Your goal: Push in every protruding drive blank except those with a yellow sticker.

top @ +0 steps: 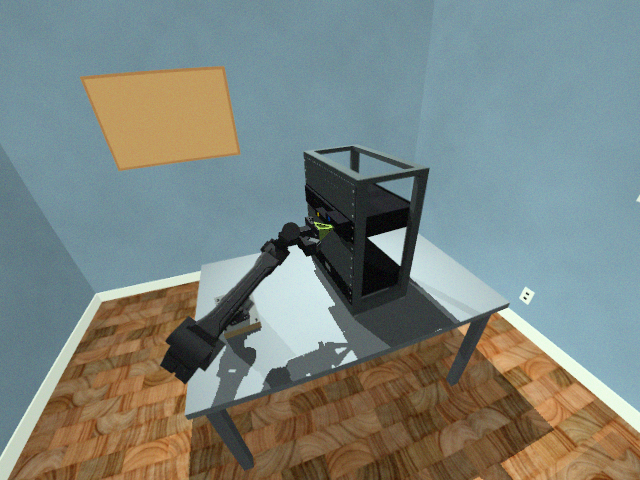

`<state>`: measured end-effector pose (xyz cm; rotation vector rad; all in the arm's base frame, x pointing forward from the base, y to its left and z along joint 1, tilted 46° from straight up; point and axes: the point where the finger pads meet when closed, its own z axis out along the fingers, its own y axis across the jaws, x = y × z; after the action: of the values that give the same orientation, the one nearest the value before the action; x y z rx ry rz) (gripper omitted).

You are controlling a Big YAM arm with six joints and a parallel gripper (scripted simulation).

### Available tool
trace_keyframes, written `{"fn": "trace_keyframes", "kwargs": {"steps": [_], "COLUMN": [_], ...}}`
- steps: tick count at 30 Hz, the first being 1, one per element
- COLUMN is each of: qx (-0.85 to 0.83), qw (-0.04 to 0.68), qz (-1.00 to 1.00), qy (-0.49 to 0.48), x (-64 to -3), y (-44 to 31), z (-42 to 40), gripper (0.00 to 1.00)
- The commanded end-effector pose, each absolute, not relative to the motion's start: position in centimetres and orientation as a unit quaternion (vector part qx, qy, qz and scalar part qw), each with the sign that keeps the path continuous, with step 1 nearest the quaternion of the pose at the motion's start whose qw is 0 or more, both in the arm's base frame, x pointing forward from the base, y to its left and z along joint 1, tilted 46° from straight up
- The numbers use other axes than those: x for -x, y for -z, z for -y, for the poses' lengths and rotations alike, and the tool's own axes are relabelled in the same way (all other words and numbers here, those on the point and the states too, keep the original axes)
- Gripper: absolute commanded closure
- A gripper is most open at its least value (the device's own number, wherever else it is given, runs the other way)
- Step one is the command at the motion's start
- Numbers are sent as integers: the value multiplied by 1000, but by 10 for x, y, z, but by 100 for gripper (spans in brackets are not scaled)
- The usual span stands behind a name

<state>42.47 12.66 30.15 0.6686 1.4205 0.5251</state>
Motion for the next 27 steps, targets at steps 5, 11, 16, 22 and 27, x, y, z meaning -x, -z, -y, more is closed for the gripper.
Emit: {"fn": "trace_keyframes", "kwargs": {"steps": [5,11,16,22,27], "qx": [-311,-311,-311,-310,-310], "qw": [684,686,686,682,682], "qz": [-613,-610,-610,-618,-618], "qy": [-244,-246,-245,-239,-238], "x": [-445,-450,-463,-469,-469], "y": [-323,-323,-318,-312,-311], "z": [-126,-125,-123,-121,-121], "gripper": [100,100,100,100,100]}}
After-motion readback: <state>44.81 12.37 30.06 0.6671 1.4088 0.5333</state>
